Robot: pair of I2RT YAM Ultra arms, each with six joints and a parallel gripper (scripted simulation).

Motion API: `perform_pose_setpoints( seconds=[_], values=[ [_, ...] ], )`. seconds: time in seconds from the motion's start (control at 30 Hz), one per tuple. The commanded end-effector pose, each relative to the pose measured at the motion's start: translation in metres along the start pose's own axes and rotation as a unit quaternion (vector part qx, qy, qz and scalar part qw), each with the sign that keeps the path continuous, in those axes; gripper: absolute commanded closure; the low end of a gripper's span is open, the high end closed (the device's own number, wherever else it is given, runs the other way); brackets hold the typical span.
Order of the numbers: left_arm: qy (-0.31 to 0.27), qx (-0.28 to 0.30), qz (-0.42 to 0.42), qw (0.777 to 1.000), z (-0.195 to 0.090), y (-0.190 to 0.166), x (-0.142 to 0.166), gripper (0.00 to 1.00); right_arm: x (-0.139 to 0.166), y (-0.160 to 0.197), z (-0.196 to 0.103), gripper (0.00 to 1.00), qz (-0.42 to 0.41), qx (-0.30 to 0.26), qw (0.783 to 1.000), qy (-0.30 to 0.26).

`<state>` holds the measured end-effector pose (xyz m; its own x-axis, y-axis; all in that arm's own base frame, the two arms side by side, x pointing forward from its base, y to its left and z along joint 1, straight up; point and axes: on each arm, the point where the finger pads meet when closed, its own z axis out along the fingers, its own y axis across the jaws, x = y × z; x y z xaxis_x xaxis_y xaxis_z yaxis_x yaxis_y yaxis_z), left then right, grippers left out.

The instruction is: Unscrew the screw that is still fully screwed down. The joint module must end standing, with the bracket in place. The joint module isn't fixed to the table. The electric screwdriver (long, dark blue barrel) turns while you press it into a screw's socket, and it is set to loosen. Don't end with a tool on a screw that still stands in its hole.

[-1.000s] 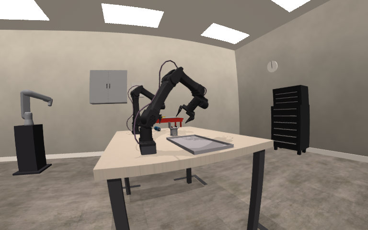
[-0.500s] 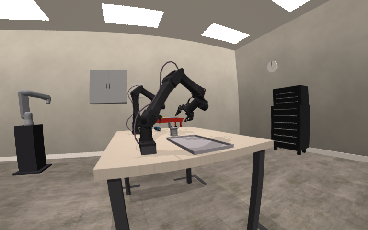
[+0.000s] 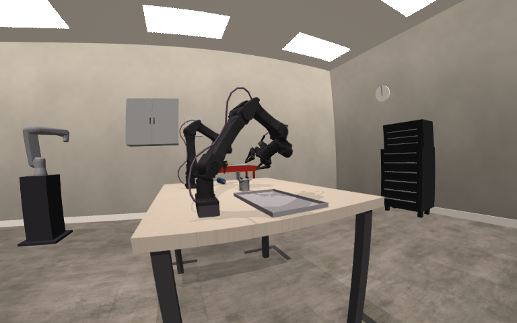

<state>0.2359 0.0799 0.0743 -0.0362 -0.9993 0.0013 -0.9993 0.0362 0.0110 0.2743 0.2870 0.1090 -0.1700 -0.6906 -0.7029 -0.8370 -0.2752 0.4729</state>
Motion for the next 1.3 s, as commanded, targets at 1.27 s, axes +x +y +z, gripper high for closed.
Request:
perform_pose_setpoints(
  seconds=[1.27],
  values=[
    [-0.011, 0.014, -0.005, 1.000, -0.013, -0.005, -0.004, 0.35, -0.051, -0.008, 0.007, 0.14, -0.277, 0.003, 0.947, -0.161]
  ],
)
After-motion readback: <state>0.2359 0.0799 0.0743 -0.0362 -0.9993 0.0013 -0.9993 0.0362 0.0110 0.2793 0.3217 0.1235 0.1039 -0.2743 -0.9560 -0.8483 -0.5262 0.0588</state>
